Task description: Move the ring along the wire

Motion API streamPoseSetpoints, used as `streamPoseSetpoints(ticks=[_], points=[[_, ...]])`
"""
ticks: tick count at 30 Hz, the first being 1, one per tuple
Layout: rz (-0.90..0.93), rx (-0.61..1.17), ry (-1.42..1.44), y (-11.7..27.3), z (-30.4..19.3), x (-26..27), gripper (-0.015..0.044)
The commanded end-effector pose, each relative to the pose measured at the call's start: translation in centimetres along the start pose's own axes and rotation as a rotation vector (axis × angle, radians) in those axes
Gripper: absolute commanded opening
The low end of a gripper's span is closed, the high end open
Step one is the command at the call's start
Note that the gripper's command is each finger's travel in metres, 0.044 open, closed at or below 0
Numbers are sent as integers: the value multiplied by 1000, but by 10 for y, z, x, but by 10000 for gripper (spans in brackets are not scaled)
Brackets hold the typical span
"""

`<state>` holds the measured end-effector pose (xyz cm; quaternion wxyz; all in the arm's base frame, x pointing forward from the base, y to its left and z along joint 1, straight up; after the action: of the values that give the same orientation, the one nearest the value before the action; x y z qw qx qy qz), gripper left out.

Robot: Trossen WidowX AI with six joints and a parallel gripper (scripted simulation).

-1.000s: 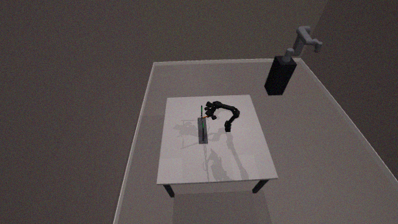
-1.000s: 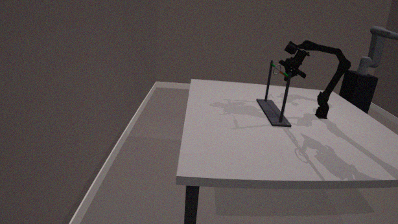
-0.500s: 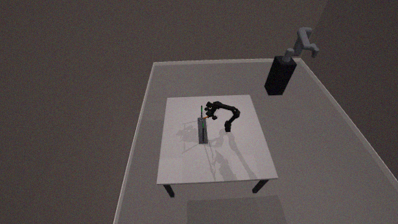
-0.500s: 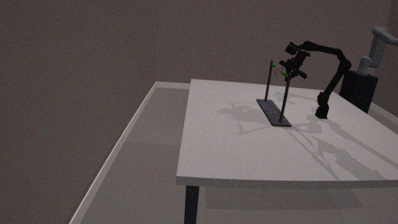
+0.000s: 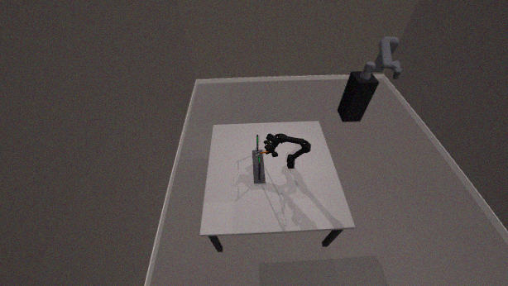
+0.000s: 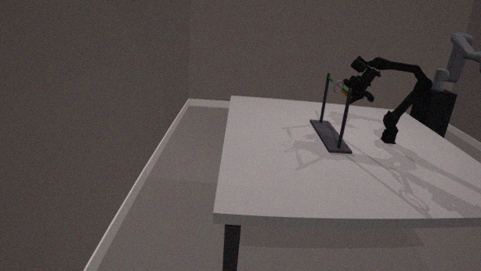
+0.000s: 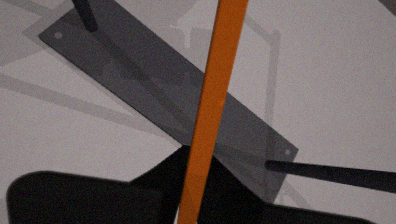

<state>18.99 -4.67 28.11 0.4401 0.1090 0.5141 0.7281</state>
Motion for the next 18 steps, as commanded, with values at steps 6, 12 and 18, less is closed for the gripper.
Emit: streamPoseSetpoints(ticks=[6,12,18], points=[[-65,-142,-118,-20,-5,28,-150],[-119,-233,-195,-36,-4,46,-150],[-182,-315,-273,-53,1,64,-150]])
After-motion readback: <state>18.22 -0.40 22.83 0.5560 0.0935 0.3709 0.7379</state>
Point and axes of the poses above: the point midway between the two fingers, 35 mm back from their tips, its own y axis back along the fingers, its own x axis across the jaws, z = x × y, the point moved 9 cm from there along y, back along the fingers, and after that the axes turned 13 degrees about y, right-handed, at the moved point
